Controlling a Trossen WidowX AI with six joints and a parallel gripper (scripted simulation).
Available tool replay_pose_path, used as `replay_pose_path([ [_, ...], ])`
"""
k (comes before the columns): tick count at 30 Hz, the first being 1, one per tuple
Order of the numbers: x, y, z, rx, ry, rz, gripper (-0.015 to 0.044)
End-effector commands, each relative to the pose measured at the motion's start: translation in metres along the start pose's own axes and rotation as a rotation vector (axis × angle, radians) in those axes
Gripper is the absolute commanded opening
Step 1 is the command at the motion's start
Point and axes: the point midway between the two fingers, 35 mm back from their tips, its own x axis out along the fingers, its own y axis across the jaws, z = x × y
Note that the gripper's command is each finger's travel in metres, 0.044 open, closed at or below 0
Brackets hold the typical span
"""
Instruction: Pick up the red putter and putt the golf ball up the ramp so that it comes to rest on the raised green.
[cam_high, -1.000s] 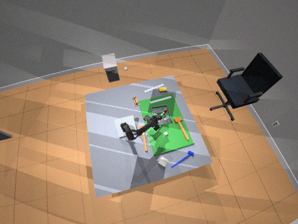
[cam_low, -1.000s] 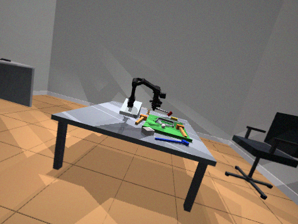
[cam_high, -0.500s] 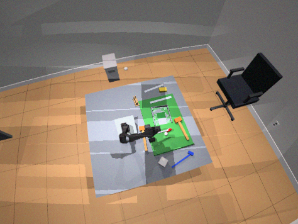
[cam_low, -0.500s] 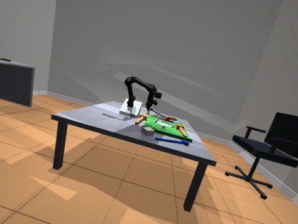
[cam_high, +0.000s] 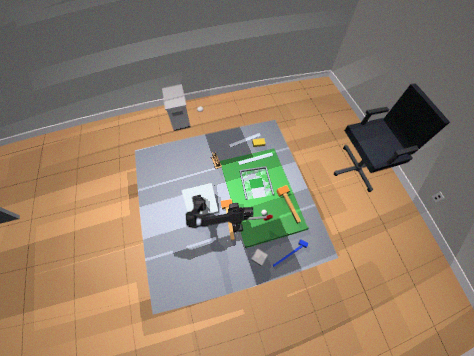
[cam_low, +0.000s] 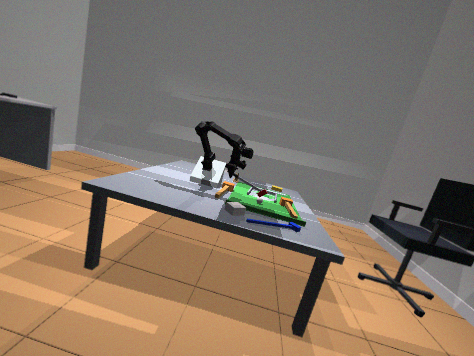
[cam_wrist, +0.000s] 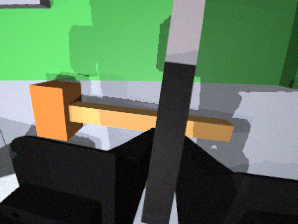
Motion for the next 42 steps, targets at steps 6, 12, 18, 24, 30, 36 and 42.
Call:
replay_pose_path([
  [6,0.024,0.0,-0.001,-0.002,-0.002,-0.002,0.0],
  [12,0.03,0.0,-0.001,-0.001,-0.002,-0.002,0.0],
  [18,0.04,0.0,-0.001,-0.001,-0.002,-0.002,0.0],
  [24,0.05,-0.001,-0.001,-0.002,-0.002,-0.003,0.0],
  [30,0.051,-0.002,-0.002,0.002,0.005,-0.008,0.0],
  [36,0.051,-0.002,-0.002,0.002,0.005,-0.008,0.0],
  [42,0.051,-0.012,-0.001,0.001,0.002,-0.006,0.0],
])
